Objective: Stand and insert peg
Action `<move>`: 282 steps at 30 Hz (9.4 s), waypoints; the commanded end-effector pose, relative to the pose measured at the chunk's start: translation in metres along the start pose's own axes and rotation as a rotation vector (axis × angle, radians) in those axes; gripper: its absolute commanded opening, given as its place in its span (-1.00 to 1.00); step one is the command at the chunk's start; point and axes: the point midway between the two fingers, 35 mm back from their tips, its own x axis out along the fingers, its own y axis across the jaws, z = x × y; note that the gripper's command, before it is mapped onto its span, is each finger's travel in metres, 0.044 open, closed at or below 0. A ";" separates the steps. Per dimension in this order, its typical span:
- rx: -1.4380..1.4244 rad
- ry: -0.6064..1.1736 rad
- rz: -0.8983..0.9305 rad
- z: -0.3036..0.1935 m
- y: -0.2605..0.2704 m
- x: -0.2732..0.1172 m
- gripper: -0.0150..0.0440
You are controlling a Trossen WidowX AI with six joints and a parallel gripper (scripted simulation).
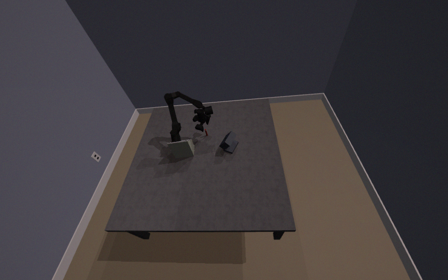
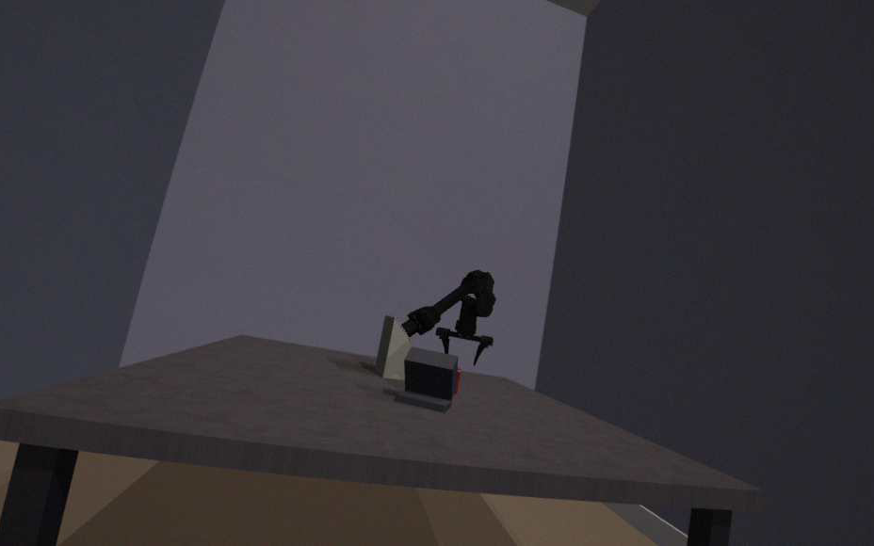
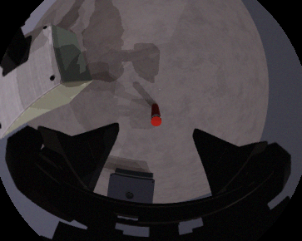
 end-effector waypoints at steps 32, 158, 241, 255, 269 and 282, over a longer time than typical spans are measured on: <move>0.012 -0.007 -0.003 0.001 0.000 0.056 1.00; -0.179 0.622 0.157 -0.073 0.042 -0.031 -0.49; -0.212 0.916 0.152 -0.141 0.045 -0.019 -0.49; -0.216 0.917 0.153 -0.155 0.046 -0.008 -0.49; -0.223 0.913 0.150 -0.153 0.045 -0.008 -0.49; -0.223 0.913 0.150 -0.156 0.046 -0.007 -0.49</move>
